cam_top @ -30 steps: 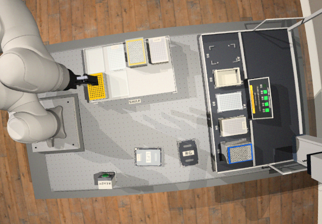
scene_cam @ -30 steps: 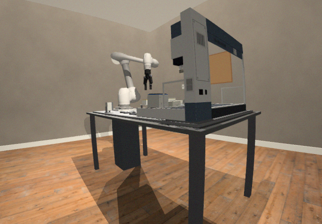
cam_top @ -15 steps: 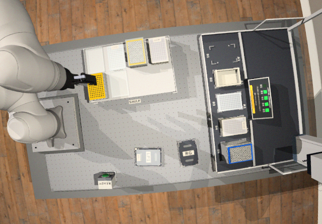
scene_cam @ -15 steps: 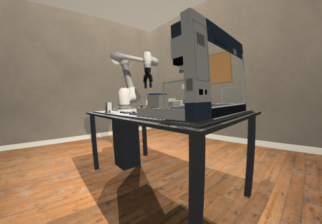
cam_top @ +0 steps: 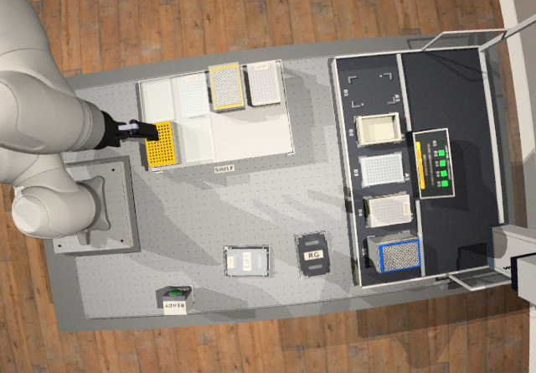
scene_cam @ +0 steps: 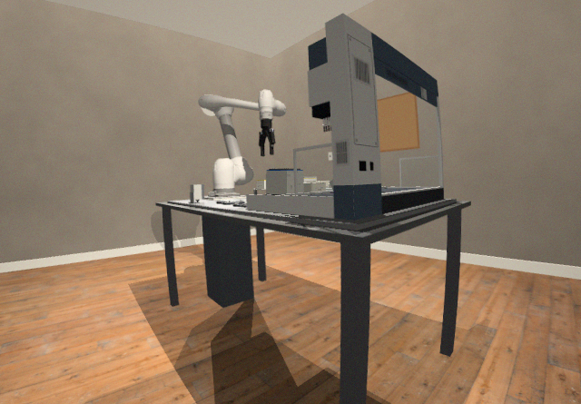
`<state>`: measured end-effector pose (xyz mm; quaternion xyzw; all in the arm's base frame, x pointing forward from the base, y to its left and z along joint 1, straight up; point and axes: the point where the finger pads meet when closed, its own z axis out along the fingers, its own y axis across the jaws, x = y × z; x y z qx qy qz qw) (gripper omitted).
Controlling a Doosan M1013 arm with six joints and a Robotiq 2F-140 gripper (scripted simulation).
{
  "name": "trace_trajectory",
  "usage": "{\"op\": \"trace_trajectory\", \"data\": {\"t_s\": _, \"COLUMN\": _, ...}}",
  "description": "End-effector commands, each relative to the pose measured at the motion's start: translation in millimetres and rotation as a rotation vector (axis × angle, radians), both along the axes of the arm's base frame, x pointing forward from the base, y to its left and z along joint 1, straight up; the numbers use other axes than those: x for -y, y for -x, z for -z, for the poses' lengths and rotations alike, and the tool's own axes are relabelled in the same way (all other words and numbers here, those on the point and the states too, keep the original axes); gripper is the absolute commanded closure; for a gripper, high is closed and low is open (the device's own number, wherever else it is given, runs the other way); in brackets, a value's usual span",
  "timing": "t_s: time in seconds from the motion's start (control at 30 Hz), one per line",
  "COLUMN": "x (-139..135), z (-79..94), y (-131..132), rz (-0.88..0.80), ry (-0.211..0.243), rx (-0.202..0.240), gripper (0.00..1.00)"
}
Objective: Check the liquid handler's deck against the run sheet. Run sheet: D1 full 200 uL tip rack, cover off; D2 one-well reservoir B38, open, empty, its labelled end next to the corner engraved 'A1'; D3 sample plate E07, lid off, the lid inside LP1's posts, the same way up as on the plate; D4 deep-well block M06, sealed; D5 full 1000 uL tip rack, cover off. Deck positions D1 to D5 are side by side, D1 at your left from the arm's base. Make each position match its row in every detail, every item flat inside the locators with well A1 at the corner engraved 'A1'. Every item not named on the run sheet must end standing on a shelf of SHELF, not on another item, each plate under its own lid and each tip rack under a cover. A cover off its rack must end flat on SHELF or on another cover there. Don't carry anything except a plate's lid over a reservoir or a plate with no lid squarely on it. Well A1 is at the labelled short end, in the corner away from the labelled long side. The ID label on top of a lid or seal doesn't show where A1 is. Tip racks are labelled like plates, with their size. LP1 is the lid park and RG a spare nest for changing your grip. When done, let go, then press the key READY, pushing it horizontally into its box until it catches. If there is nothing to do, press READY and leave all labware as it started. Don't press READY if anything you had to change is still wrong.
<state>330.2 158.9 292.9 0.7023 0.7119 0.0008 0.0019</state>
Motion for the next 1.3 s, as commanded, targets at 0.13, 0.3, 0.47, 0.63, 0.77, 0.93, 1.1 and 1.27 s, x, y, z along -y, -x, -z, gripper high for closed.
{"op": "trace_trajectory", "data": {"t_s": 0.13, "x": 0, "z": -0.4, "y": -30, "rz": 0.0, "ry": 0.0, "rx": 0.0, "gripper": 0.33}}
{"op": "trace_trajectory", "data": {"t_s": 0.3, "x": 0, "z": -0.3, "y": -45, "rz": 0.0, "ry": 0.0, "rx": 0.0, "gripper": 0.33}}
{"op": "trace_trajectory", "data": {"t_s": 0.47, "x": 1, "z": -0.2, "y": -70, "rz": 0.0, "ry": 0.0, "rx": 0.0, "gripper": 0.33}}
{"op": "trace_trajectory", "data": {"t_s": 0.63, "x": 1, "z": -0.1, "y": -95, "rz": 0.0, "ry": 0.0, "rx": 0.0, "gripper": 0.33}}
{"op": "trace_trajectory", "data": {"t_s": 0.77, "x": 1, "z": 0.0, "y": -110, "rz": 0.0, "ry": 0.0, "rx": 0.0, "gripper": 0.33}}
{"op": "trace_trajectory", "data": {"t_s": 0.93, "x": 2, "z": 0.1, "y": -130, "rz": 0.0, "ry": 0.0, "rx": 0.0, "gripper": 0.33}}
{"op": "trace_trajectory", "data": {"t_s": 1.1, "x": 2, "z": 0.3, "y": -155, "rz": 0.0, "ry": 0.0, "rx": 0.0, "gripper": 0.33}}
{"op": "trace_trajectory", "data": {"t_s": 1.27, "x": 2, "z": 0.4, "y": -180, "rz": 0.0, "ry": 0.0, "rx": 0.0, "gripper": 0.33}}
